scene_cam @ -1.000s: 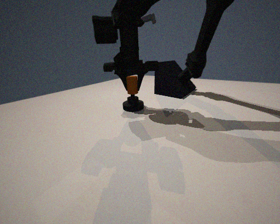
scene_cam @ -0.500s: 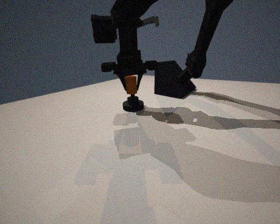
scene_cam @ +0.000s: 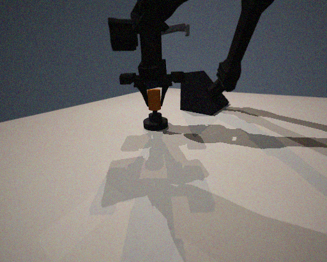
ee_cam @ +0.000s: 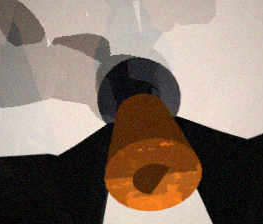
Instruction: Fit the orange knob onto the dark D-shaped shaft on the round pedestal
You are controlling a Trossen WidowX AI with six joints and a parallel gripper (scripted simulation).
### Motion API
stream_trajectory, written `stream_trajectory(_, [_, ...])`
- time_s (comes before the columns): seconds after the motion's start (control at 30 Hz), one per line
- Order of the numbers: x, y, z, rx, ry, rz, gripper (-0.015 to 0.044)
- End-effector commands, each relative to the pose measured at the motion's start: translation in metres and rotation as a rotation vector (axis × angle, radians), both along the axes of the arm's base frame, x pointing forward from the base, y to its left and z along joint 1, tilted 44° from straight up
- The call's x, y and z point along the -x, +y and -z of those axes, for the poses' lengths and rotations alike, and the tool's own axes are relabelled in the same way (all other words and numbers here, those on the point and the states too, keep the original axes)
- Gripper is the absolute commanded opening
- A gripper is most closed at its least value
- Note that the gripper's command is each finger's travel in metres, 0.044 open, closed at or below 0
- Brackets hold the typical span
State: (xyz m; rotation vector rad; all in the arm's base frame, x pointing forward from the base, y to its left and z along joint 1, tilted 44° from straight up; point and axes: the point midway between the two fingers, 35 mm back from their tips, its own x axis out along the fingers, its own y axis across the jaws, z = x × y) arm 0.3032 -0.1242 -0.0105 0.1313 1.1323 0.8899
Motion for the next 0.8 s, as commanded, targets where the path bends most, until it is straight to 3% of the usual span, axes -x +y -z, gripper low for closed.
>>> stream_trajectory(0.0, [0.0013,0.0016,-0.0005,-0.003,-0.002,-0.002,0.0])
stream_trajectory(0.77, [-0.0026,-0.0055,-0.0016,0.025,-0.144,-0.154,0.0])
